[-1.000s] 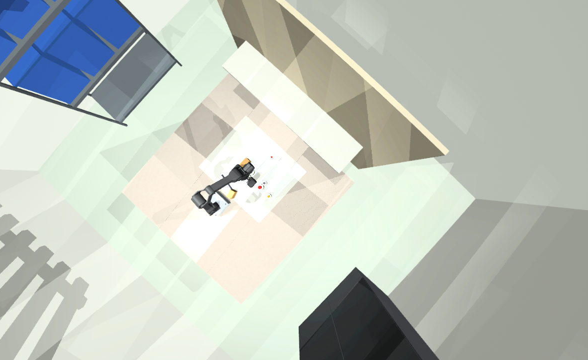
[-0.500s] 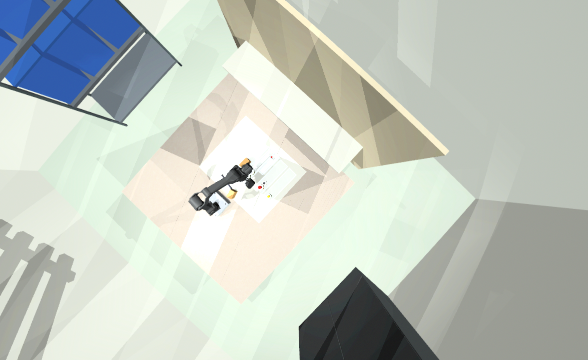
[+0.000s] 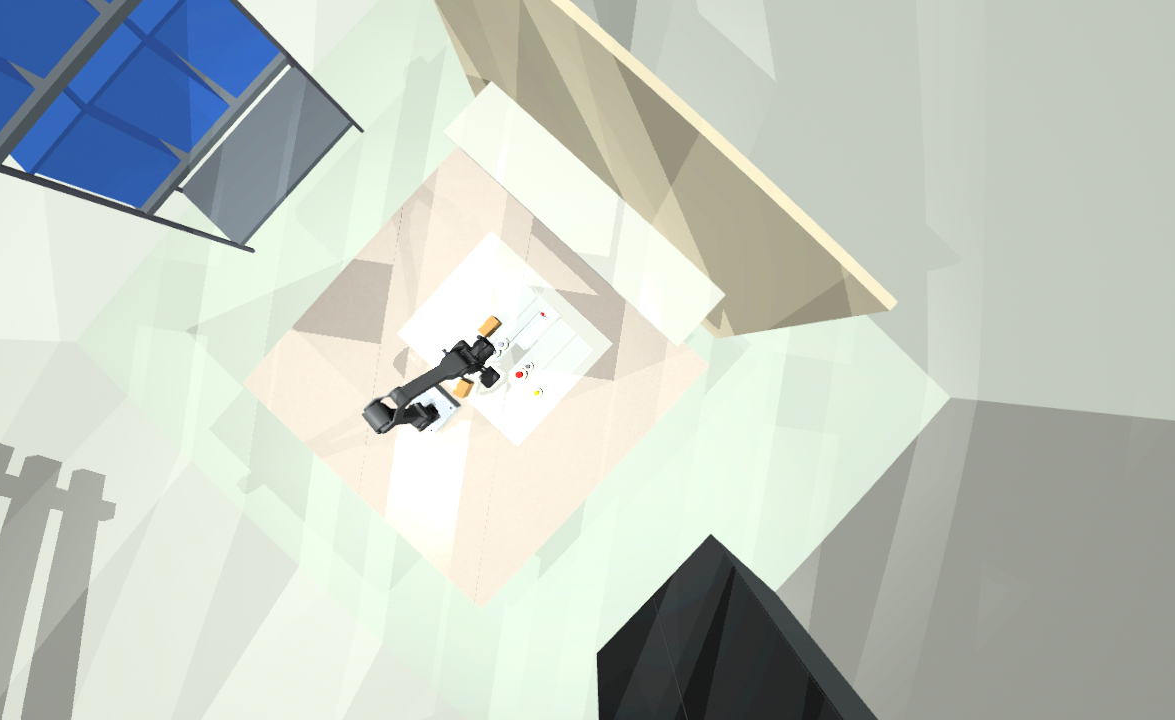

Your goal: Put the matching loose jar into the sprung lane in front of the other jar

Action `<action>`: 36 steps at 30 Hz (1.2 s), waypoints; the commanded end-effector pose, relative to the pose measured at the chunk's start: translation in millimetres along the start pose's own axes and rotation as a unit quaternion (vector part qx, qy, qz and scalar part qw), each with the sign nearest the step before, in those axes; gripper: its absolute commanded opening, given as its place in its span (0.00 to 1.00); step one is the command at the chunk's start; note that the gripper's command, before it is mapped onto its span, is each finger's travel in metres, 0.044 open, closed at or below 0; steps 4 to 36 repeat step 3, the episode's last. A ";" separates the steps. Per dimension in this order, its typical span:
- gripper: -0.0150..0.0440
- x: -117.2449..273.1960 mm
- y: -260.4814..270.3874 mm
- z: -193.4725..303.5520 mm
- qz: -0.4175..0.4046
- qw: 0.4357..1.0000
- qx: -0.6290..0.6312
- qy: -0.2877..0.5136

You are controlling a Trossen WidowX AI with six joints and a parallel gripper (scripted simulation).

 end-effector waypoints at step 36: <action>0.75 -1.2 0.2 19.5 0.001 1.000 0.002 -0.001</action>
Point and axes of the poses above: the point midway between the two fingers, 35 mm back from their tips, its own x axis back along the fingers, its own y axis across the jaws, z = x × y, the point moved 6 cm from there along x, back along the fingers, and after that the axes turned 1 degree about x, right-handed, at the moved point
